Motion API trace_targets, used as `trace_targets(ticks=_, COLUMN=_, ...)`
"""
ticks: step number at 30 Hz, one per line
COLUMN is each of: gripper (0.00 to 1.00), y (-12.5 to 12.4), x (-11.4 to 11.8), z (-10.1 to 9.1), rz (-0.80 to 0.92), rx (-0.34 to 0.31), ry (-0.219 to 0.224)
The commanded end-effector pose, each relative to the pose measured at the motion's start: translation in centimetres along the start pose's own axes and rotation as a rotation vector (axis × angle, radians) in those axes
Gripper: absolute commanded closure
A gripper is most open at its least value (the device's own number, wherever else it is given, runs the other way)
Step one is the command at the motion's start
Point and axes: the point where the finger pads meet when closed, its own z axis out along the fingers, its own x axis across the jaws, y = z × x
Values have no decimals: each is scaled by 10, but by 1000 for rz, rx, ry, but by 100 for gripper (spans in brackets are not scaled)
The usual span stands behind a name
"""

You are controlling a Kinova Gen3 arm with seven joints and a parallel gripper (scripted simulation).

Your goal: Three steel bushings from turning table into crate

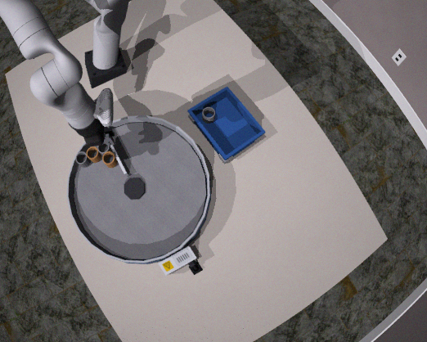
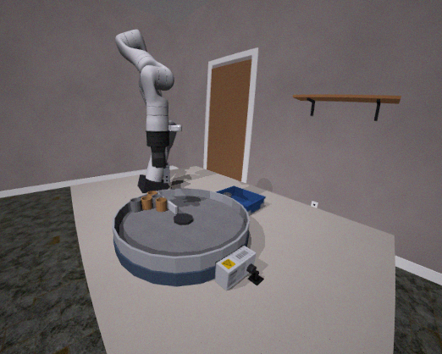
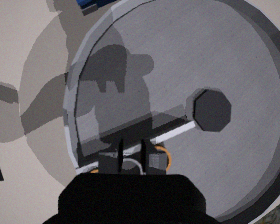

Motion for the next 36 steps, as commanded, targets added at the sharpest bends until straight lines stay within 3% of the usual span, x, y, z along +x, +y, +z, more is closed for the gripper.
trace_targets(ticks=1, gripper=55, y=40, x=8, z=1, rz=7, rx=-1, ry=-3)
trace_targets(ticks=13, gripper=55, y=40, x=8, z=1, rz=7, rx=-1, ry=-3)
trace_targets(ticks=18, gripper=55, y=93, x=21, z=2, rz=11, rx=3, ry=3)
trace_targets(ticks=31, gripper=55, y=94, x=25, z=1, rz=7, rx=2, ry=7)
trace_targets(ticks=36, gripper=55, y=112, x=31, z=4, rz=-26, rx=-13, ry=-5)
